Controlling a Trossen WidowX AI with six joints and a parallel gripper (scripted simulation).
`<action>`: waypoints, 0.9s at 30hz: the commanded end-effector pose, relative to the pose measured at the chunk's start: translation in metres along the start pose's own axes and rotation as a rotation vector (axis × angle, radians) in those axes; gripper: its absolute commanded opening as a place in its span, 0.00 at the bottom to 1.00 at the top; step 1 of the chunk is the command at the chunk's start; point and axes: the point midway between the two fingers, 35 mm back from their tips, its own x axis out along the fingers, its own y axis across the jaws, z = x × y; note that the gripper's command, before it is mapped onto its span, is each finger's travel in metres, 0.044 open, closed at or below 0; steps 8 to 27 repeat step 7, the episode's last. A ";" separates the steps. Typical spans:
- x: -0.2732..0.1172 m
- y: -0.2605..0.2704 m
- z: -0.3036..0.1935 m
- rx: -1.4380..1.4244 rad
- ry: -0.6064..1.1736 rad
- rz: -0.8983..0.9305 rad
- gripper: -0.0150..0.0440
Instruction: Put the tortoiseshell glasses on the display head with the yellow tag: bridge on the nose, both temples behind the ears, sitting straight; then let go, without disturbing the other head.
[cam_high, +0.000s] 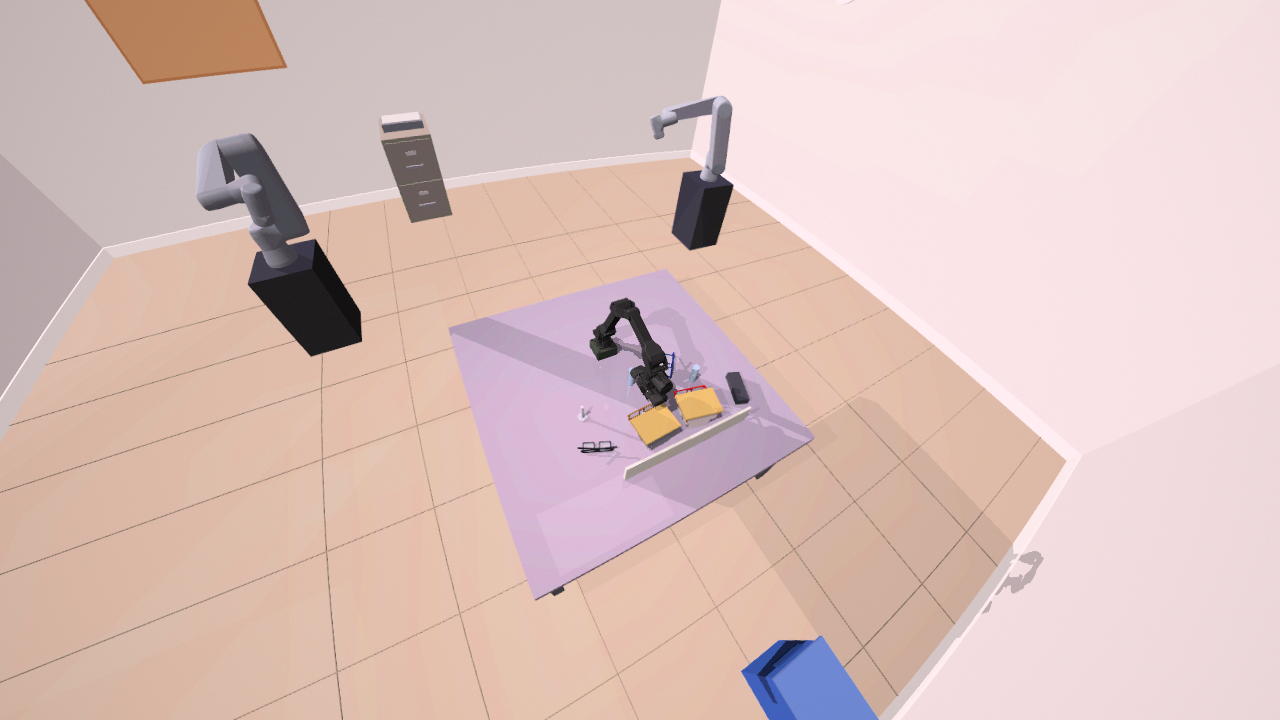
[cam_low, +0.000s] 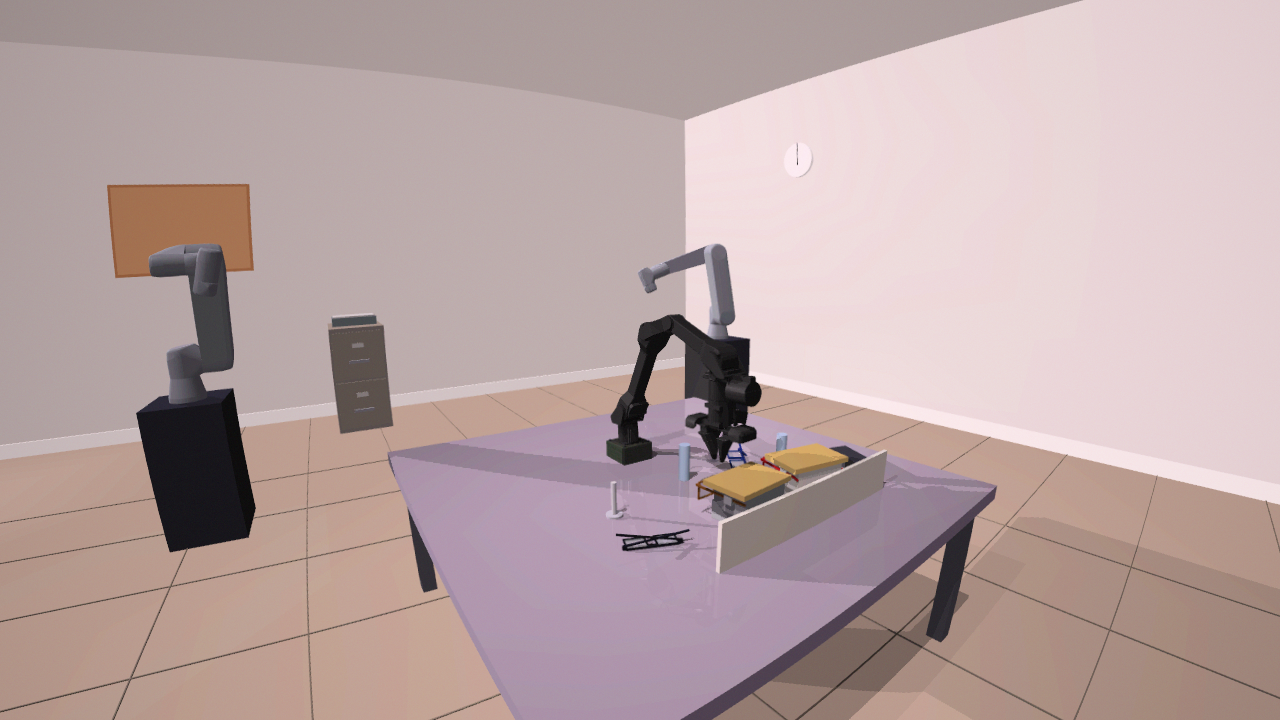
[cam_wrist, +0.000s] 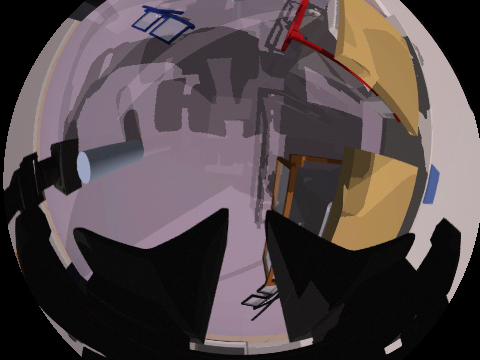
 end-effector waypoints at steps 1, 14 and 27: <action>0.002 0.008 0.001 0.000 -0.005 0.008 0.44; -0.007 0.028 0.001 0.000 -0.005 0.010 0.44; -0.007 0.028 0.001 0.000 -0.005 0.010 0.44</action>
